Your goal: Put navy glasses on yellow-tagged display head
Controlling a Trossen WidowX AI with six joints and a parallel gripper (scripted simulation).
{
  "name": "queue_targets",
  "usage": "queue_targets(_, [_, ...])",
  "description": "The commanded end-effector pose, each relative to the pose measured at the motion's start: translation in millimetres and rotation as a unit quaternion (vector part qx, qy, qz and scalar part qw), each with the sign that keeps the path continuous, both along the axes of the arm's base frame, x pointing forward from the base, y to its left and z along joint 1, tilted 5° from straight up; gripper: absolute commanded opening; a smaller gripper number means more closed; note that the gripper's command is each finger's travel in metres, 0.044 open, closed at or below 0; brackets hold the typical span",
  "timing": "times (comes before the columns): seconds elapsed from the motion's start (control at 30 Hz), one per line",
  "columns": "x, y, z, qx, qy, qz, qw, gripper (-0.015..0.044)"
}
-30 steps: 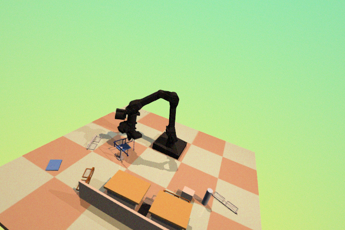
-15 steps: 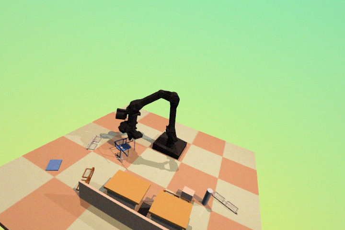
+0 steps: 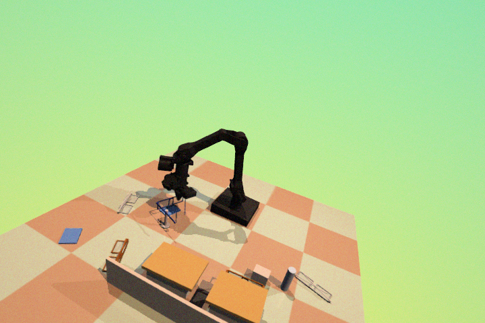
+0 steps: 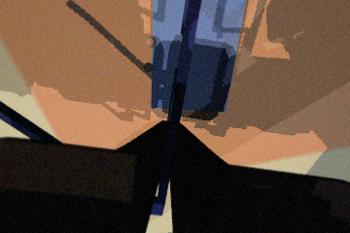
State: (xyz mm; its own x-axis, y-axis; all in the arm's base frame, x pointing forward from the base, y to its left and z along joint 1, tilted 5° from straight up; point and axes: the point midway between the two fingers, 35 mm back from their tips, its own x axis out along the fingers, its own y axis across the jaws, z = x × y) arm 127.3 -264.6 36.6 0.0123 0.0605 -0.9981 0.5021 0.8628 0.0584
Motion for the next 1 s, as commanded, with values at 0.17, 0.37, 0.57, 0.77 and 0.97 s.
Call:
queue_targets(0.17, [5.1, -4.0, 0.8, -0.002, 0.000, -0.001, 1.000, 0.0000])
queue_targets(0.37, [6.5, -6.7, 16.5, -0.002, 0.000, -0.001, 1.000, 0.0000])
queue_targets(0.57, [8.1, -9.5, 47.6, -0.002, 0.000, -0.001, 1.000, 0.0000])
queue_targets(0.77, [8.3, -9.6, 60.8, -0.002, 0.000, -0.001, 1.000, 0.0000])
queue_targets(0.97, [19.5, -14.3, 61.6, -0.002, 0.000, -0.001, 1.000, 0.0000])
